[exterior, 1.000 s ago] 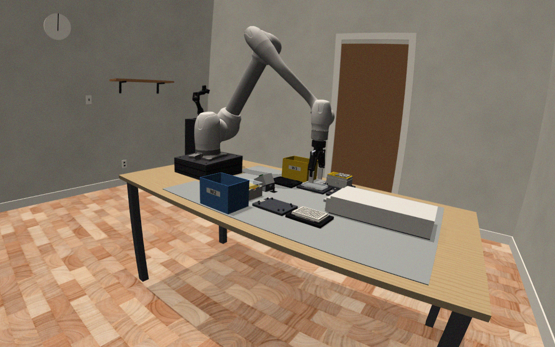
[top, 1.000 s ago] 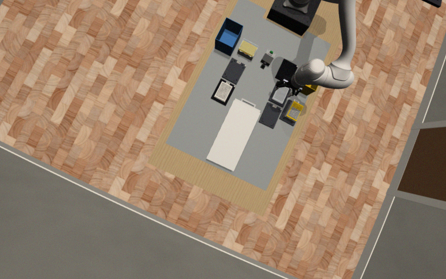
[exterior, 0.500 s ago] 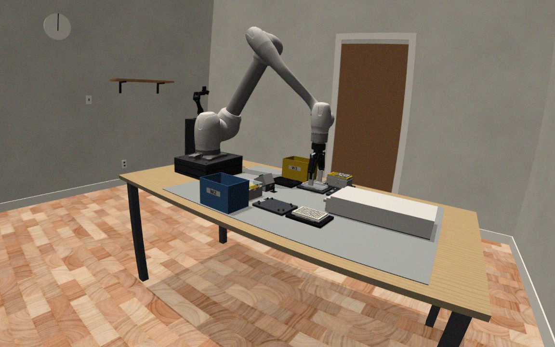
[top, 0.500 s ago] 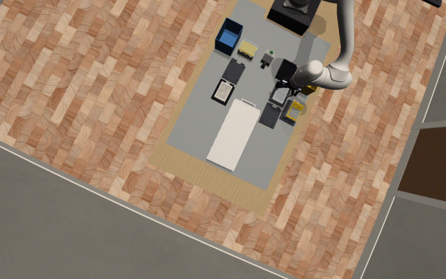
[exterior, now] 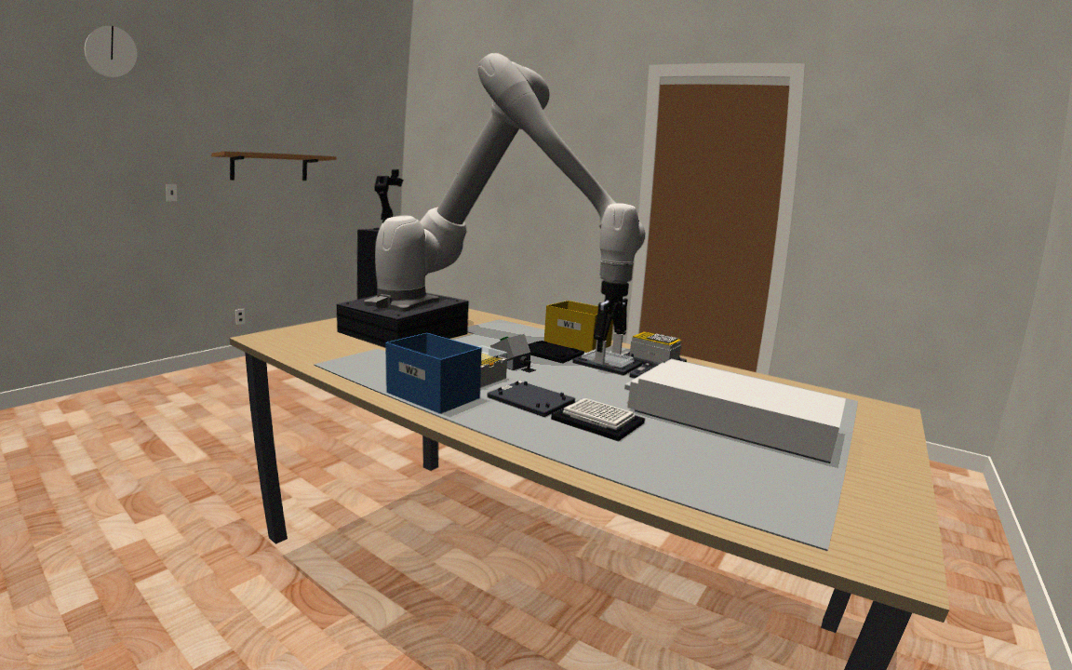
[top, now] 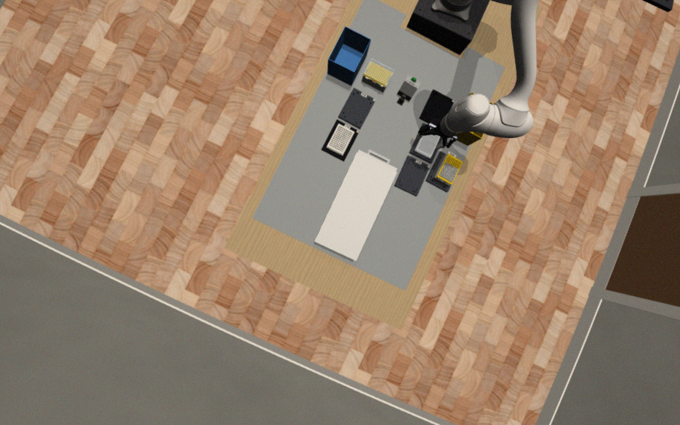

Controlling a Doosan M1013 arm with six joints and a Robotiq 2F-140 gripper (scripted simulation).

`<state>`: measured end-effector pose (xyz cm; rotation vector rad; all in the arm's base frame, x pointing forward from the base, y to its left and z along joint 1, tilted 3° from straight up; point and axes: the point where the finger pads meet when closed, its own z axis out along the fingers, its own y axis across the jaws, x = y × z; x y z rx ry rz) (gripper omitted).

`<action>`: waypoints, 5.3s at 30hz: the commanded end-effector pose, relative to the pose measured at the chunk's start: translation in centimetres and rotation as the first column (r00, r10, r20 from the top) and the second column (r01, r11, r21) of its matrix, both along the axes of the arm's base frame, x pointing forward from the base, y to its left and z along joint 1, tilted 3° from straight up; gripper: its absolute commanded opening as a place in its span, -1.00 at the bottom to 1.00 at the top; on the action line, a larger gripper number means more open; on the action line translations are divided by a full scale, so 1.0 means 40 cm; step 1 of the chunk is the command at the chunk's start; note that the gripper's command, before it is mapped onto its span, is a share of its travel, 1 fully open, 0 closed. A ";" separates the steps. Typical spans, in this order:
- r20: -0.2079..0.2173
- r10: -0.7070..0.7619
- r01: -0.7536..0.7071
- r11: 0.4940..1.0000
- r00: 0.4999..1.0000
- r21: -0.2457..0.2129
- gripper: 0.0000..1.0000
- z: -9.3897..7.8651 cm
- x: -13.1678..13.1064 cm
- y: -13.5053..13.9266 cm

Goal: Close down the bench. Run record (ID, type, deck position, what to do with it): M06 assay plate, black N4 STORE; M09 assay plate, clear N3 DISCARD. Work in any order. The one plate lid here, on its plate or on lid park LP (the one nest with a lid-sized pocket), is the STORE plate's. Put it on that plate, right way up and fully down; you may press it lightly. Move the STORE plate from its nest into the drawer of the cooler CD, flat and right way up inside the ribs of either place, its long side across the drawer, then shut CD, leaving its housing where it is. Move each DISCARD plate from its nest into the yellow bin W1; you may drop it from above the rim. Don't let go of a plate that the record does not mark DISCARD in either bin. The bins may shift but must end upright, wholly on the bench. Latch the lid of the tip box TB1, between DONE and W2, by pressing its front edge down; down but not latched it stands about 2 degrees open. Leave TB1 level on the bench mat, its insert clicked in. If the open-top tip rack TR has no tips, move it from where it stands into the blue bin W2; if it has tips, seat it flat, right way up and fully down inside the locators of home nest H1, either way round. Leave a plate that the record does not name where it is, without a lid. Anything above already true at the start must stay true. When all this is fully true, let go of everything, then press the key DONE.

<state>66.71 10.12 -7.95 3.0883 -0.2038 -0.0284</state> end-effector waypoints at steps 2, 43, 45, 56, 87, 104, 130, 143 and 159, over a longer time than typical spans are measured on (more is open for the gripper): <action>0.000 0.000 0.000 1.000 1.000 0.000 0.33 -0.002 0.000 0.000; 0.000 0.000 0.000 1.000 1.000 0.000 -1.00 -0.002 0.000 0.000; 0.000 0.000 0.000 1.000 1.000 0.000 -1.00 -0.002 0.000 0.000; 0.000 0.000 0.000 1.000 1.000 0.000 -1.00 -0.002 0.000 0.000; 0.000 0.000 0.000 1.000 1.000 0.000 -1.00 0.017 0.000 0.001; 0.000 0.000 0.000 1.000 1.000 0.000 -1.00 0.046 0.001 0.002; 0.000 0.000 0.000 1.000 1.000 0.000 -1.00 0.119 0.003 0.006; 0.000 0.000 0.000 1.000 1.000 0.000 -1.00 0.163 0.004 0.007; 0.000 0.000 0.000 1.000 1.000 0.000 -1.00 0.209 0.005 0.010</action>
